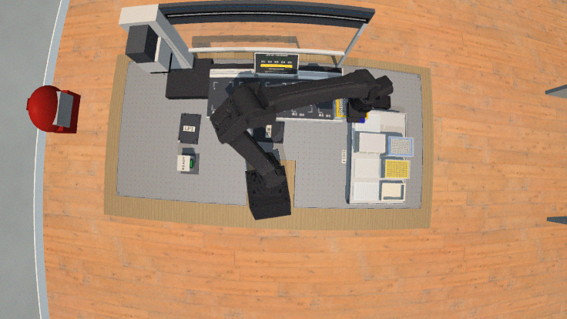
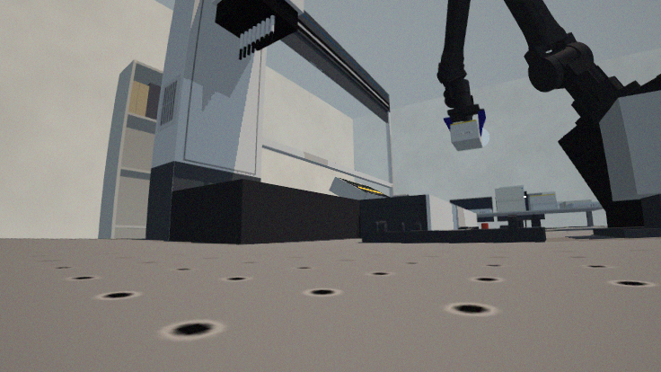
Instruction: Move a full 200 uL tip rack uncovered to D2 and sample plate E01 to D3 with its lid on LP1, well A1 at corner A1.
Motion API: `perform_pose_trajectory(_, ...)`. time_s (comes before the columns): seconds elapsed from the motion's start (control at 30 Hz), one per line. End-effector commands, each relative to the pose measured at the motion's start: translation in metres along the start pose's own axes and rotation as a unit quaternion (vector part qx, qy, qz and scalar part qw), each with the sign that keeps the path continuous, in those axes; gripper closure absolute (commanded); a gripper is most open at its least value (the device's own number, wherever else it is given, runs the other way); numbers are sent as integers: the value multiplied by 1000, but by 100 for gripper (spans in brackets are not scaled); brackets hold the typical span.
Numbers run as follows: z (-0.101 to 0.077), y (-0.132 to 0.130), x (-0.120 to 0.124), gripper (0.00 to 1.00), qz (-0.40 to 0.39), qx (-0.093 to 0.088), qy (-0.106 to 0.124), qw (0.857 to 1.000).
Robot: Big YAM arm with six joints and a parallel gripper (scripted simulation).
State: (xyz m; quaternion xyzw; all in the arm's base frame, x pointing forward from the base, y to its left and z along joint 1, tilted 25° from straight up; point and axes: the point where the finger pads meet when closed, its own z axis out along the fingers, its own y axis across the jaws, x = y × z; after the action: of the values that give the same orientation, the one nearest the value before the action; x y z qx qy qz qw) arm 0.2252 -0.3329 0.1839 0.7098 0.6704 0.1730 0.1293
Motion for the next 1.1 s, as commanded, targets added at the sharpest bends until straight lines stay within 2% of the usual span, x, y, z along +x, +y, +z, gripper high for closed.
perform_pose_trajectory(0.0,-20,4,-13,100,10,-12,-28,999)
perform_pose_trajectory(0.03,-10,2,-16,100,16,-5,-16,1000)
perform_pose_trajectory(0.07,-9,4,-15,100,13,-5,-14,1000)
perform_pose_trajectory(0.1,-9,5,-14,100,11,-5,-14,1000)
perform_pose_trajectory(0.17,-12,-12,-7,100,3,-7,-19,1000)
perform_pose_trajectory(0.5,-11,-62,-6,100,3,-6,-20,1000)
perform_pose_trajectory(0.63,-10,-69,-6,100,3,-6,-19,1000)
perform_pose_trajectory(0.73,-13,-55,-7,100,-44,-7,-23,999)
perform_pose_trajectory(1.07,-14,-63,-12,100,-133,-4,-25,991)
